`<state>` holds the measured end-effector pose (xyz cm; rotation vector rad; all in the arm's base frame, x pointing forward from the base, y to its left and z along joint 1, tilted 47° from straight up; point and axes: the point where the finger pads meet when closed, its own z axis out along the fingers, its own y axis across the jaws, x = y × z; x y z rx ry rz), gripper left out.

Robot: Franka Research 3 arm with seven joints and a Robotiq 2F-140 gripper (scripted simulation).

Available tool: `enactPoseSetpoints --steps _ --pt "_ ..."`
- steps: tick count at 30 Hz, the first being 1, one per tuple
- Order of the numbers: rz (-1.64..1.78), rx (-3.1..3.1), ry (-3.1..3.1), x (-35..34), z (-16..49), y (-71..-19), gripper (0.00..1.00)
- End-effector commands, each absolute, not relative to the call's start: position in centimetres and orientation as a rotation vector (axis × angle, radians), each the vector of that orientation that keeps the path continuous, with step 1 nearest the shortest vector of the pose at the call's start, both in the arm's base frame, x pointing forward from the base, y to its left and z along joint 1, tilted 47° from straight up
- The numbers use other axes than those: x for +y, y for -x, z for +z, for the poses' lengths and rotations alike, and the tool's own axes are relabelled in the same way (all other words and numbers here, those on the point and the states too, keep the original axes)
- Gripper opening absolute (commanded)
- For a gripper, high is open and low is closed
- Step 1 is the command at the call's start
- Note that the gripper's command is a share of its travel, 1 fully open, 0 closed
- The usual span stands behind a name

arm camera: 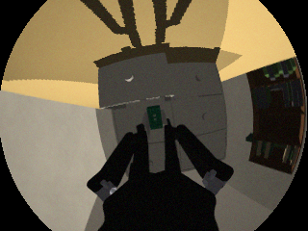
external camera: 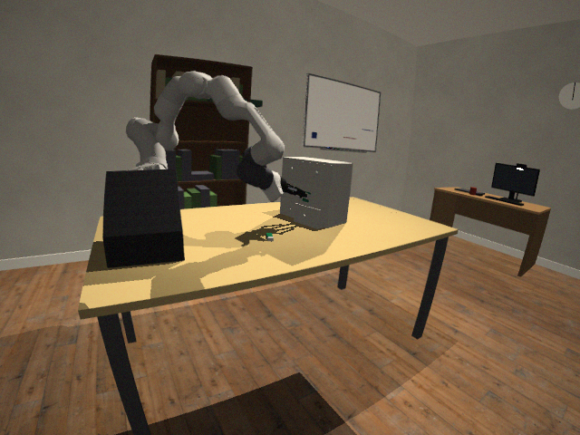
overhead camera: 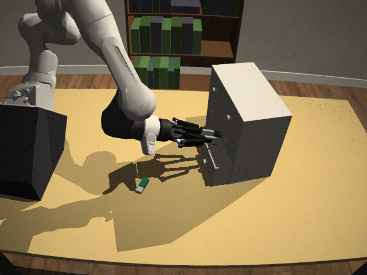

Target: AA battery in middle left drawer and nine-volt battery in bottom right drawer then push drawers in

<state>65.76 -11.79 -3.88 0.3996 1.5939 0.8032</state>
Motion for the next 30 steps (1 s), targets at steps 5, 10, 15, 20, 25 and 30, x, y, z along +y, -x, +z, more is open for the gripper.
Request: enactPoseSetpoints --steps 5,10,15,20,25,30 --pt "0.807 1.593 -0.406 -11.81 -3.87 -65.89 0.14" --pt "0.807 1.593 -0.406 -11.81 -3.87 -65.89 0.14" --pt "0.807 1.593 -0.406 -11.81 -3.87 -65.89 0.16" --pt "0.807 1.593 -0.406 -11.81 -3.87 -65.89 0.23" --pt "0.807 1.593 -0.406 -11.81 -3.87 -65.89 0.26" --pt "0.807 1.593 -0.406 -11.81 -3.87 -65.89 1.0"
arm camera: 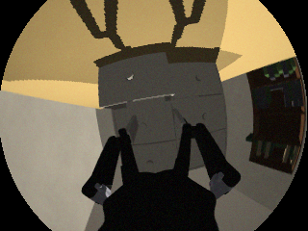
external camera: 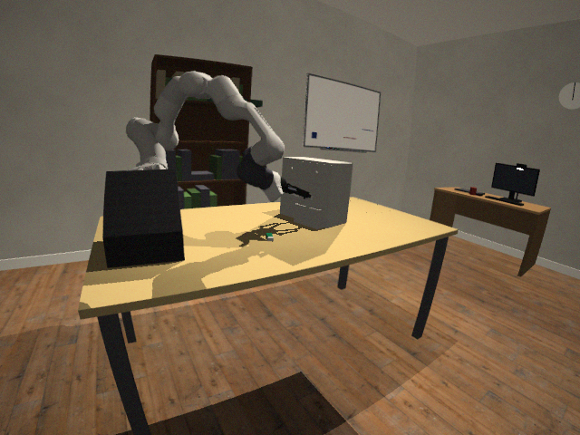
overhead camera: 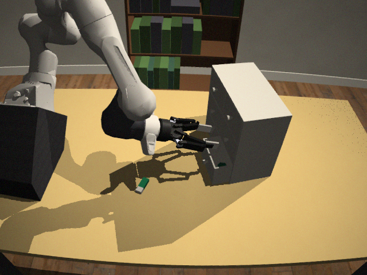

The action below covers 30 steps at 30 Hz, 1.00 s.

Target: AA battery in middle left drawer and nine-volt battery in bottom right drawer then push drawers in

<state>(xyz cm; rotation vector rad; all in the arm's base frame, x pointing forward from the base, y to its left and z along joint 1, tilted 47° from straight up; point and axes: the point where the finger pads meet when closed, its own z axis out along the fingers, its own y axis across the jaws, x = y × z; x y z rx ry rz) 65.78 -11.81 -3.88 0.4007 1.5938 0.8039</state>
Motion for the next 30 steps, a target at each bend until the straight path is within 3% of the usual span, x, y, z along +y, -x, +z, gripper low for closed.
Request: enactPoseSetpoints --steps 1,16,30 --pt "0.807 1.593 -0.406 -11.8 -3.9 -65.9 1.0" --pt "0.807 1.593 -0.406 -11.8 -3.9 -65.5 1.0" --pt "0.807 1.593 -0.406 -12.1 -4.6 -62.0 1.0"
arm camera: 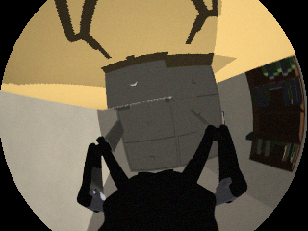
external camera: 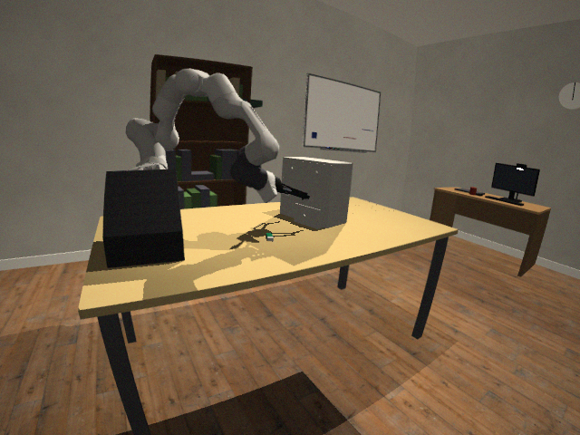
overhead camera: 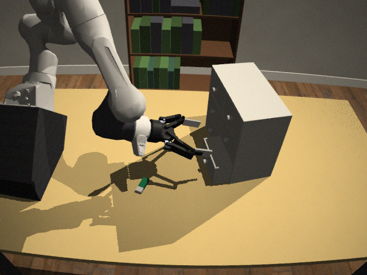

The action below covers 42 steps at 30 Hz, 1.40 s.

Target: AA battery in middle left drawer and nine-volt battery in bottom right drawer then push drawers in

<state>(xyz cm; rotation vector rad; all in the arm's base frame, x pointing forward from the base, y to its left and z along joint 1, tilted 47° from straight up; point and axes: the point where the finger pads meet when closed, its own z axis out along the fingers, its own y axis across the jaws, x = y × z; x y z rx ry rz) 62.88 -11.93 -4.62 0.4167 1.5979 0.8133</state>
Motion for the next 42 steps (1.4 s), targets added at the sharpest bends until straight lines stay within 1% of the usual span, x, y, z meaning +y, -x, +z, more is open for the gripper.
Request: enactPoseSetpoints --steps 1,11,13,23,28,42 --pt "0.807 1.593 -0.406 -12.1 -4.7 -61.5 1.0" --pt "0.807 1.593 -0.406 -12.5 -5.9 -55.5 1.0" --pt "0.807 1.593 -0.406 -12.5 -5.9 -55.5 1.0" --pt "0.807 1.593 -0.406 -12.8 -6.9 -50.3 1.0" --pt "0.807 1.593 -0.406 -12.9 -7.2 -49.2 1.0" --pt "0.808 1.596 -0.405 -12.9 -7.2 -48.9 1.0"
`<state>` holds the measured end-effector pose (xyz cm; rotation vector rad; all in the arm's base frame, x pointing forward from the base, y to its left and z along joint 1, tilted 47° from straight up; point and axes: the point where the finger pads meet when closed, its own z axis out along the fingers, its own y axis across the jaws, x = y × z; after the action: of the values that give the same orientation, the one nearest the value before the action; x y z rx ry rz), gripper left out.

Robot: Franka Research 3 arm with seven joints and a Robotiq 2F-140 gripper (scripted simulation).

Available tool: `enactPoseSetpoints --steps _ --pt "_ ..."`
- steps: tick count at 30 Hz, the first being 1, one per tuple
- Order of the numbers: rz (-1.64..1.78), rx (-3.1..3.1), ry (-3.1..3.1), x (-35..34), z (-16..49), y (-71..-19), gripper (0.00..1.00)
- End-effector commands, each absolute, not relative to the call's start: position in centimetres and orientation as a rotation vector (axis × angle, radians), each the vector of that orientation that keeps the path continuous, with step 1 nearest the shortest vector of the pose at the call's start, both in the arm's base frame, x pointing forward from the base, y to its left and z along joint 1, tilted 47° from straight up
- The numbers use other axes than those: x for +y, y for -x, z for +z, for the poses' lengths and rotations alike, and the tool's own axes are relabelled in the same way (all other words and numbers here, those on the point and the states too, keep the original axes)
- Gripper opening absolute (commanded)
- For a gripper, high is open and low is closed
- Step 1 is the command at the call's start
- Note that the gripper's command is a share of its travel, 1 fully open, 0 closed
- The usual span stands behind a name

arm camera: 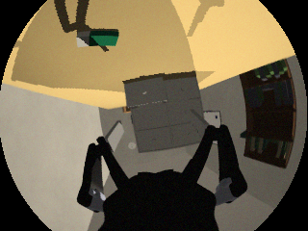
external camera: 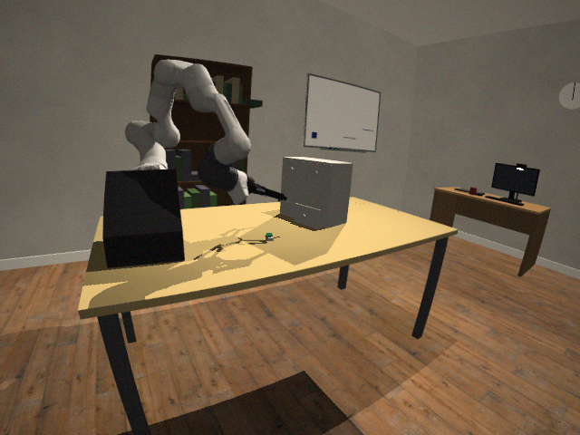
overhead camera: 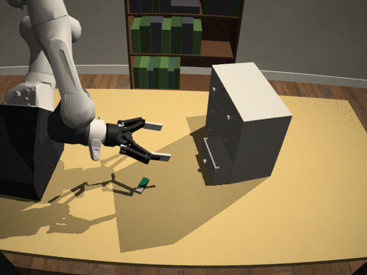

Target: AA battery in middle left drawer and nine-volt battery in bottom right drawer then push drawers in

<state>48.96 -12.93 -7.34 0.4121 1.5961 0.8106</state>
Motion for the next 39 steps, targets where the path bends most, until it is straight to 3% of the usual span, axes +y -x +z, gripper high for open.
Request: enactPoseSetpoints --steps 1,39 --pt "0.808 1.598 -0.404 -12.9 -7.2 -48.9 1.0" --pt "0.997 2.182 -0.146 -14.4 -5.8 -48.6 1.0"
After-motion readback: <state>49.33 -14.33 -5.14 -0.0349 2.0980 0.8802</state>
